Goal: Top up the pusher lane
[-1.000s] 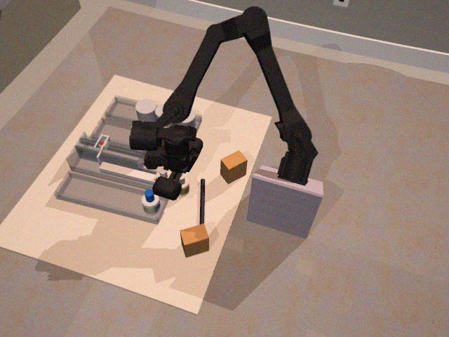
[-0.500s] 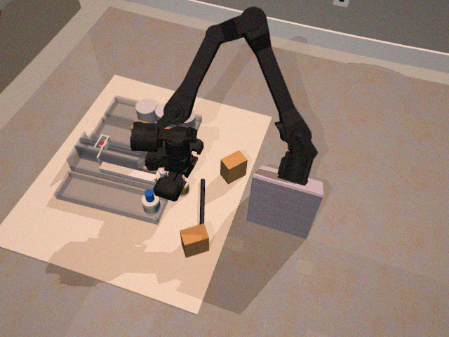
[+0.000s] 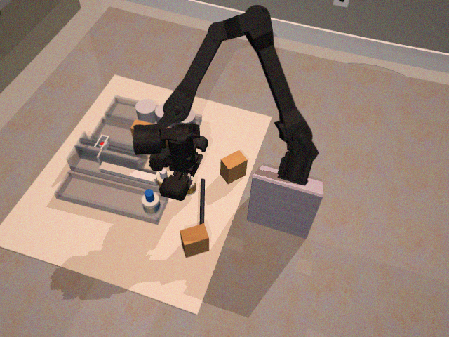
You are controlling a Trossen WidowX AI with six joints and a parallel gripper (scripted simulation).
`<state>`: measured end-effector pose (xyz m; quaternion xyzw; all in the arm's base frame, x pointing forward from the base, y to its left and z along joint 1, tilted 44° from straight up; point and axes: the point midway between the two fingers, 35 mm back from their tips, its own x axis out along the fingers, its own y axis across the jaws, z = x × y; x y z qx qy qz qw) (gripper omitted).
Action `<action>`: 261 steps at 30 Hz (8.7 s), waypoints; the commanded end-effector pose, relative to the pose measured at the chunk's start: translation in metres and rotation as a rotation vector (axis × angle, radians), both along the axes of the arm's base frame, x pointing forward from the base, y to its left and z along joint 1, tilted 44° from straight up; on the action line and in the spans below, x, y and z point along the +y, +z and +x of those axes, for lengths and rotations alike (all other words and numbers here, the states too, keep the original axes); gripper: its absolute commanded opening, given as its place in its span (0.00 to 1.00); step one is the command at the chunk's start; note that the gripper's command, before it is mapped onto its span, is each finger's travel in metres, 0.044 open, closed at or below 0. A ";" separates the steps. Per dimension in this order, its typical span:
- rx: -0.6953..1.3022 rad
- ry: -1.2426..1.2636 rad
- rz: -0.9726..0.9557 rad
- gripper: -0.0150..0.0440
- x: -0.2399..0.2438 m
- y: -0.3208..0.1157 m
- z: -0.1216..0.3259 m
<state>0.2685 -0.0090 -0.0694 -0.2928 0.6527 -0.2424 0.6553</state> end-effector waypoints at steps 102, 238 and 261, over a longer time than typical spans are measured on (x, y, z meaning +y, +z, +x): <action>-0.012 0.059 0.013 0.25 0.011 0.011 0.044; -0.015 0.059 0.013 0.25 0.016 0.015 0.078; -0.015 0.059 0.013 0.25 0.016 0.015 0.080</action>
